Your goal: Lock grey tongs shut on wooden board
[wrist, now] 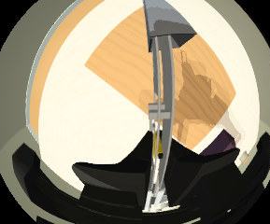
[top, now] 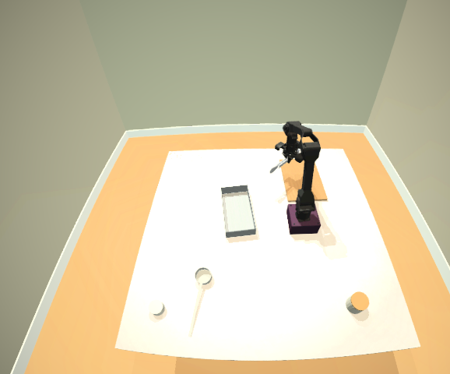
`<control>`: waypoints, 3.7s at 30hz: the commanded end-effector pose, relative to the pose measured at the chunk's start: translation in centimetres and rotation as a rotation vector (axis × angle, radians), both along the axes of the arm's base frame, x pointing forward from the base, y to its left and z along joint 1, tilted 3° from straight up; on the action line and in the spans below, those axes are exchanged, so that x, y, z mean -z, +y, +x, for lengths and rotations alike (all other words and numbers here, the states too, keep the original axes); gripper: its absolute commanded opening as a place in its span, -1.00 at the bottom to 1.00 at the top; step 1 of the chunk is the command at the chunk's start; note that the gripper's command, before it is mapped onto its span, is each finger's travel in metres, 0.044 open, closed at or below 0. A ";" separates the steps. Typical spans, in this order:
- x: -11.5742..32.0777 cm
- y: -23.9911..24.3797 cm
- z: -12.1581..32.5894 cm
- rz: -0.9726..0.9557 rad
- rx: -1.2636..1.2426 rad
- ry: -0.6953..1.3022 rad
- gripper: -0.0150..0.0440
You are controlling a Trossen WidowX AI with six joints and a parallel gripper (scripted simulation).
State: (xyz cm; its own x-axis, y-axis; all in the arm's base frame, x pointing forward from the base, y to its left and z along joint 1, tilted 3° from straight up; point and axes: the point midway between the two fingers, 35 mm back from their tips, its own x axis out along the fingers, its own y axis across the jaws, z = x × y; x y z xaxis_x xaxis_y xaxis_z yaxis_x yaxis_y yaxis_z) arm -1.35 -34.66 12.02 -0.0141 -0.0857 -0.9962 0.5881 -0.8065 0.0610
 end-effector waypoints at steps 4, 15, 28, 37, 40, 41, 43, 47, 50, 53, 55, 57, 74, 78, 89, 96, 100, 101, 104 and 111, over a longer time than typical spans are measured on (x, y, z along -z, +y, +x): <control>0.0 0.2 -1.4 -0.006 0.293 -0.028 -1.00; 0.0 0.6 -3.6 -0.012 0.740 -0.066 -1.00; 0.0 1.3 -6.2 -0.021 1.269 -0.110 -1.00; 0.0 1.8 -8.0 -0.028 1.635 -0.141 -1.00; 0.0 2.0 -8.5 -0.030 1.757 -0.151 -1.00; 0.0 2.1 -8.7 -0.031 1.797 -0.155 -1.00; 0.0 2.2 -9.1 -0.032 1.879 -0.161 -1.00; 0.0 2.5 -9.8 -0.036 2.034 -0.175 -1.00; 0.0 2.6 -9.9 -0.036 2.061 -0.177 -1.00; 0.0 2.6 -9.9 -0.036 2.061 -0.177 -1.00; 0.0 2.6 -9.9 -0.036 2.061 -0.177 -1.00; 0.0 2.6 -9.9 -0.036 2.061 -0.177 -1.00; 0.6 2.4 -10.5 -0.121 2.074 -0.492 -1.00; 0.6 2.5 -10.7 -0.152 2.065 -0.583 -1.00; 0.3 2.9 -11.0 -0.250 2.009 -0.819 -1.00; 0.0 3.5 -11.0 -0.320 1.949 -0.955 -1.00; -0.2 4.0 -10.9 -0.362 1.908 -1.026 -1.00; -0.2 4.1 -10.9 -0.372 1.898 -1.044 -1.00; -0.4 4.5 -10.8 -0.404 1.864 -1.094 -1.00; -0.7 5.5 -10.4 -0.473 1.784 -1.189 -1.00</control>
